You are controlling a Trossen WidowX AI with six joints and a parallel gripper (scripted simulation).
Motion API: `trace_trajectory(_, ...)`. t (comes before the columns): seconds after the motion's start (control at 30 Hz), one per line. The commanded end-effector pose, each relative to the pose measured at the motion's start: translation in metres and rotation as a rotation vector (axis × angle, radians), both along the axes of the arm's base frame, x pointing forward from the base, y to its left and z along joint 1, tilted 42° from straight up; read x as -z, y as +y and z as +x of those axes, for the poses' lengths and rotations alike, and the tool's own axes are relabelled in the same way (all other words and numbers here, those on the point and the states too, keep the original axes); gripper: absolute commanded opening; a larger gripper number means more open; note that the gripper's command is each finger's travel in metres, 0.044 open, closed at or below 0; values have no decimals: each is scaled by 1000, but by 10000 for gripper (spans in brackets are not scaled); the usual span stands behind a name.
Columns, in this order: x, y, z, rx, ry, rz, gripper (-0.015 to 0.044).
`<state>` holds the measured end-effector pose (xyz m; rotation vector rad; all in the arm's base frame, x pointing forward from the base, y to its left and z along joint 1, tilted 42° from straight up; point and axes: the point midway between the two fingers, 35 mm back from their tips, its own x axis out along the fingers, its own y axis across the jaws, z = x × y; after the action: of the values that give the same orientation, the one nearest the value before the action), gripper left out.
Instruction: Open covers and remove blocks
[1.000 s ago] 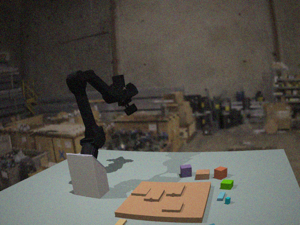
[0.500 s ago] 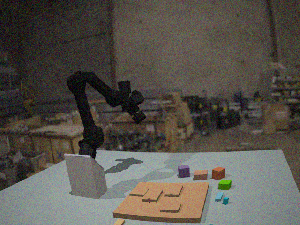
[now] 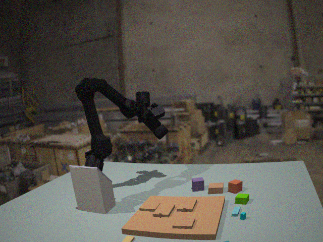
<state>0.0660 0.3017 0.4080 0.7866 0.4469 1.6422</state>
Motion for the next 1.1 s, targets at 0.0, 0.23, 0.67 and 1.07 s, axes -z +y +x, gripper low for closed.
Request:
trace_trajectory(0.0,11,7,20,59,-6,-47,0)
trace_trajectory(0.23,30,14,50,141,-10,-124,0)
trace_trajectory(0.67,71,19,104,265,-20,-278,0)
trace_trajectory(1.07,111,14,153,354,-22,-425,0)
